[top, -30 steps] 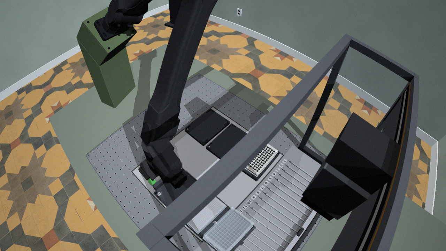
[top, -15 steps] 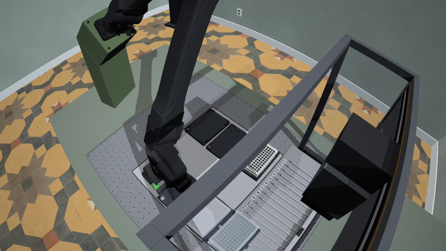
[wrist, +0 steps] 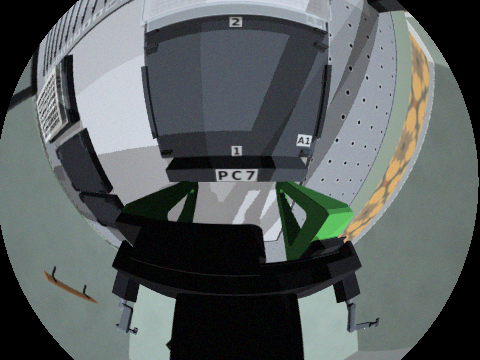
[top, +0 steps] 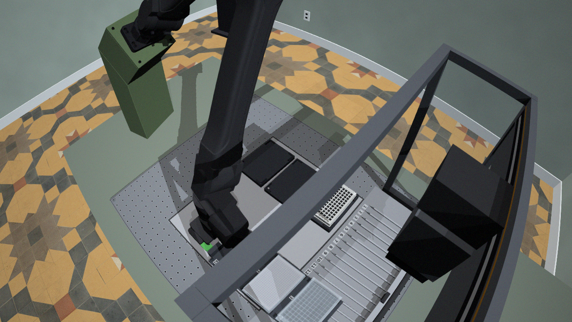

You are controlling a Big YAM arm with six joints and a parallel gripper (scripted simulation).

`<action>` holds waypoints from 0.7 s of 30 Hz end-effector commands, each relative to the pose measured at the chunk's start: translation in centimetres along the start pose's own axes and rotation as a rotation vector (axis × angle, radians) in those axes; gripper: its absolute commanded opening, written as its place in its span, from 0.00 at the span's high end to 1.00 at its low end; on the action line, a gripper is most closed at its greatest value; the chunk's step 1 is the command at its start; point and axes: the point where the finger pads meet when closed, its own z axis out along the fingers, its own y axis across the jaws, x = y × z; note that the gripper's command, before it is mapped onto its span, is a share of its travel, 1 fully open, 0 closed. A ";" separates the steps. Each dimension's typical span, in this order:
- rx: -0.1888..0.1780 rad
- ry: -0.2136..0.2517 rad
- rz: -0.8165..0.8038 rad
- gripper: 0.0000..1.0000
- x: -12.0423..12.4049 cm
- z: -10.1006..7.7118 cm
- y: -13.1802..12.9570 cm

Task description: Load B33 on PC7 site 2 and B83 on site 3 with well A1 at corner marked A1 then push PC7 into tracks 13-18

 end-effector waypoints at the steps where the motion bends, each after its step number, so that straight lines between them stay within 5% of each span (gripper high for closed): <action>1: -0.001 -0.065 -0.024 0.20 -4.5 0.4 0.7; 21: 0.000 -0.072 -0.021 0.20 -6.6 0.2 0.7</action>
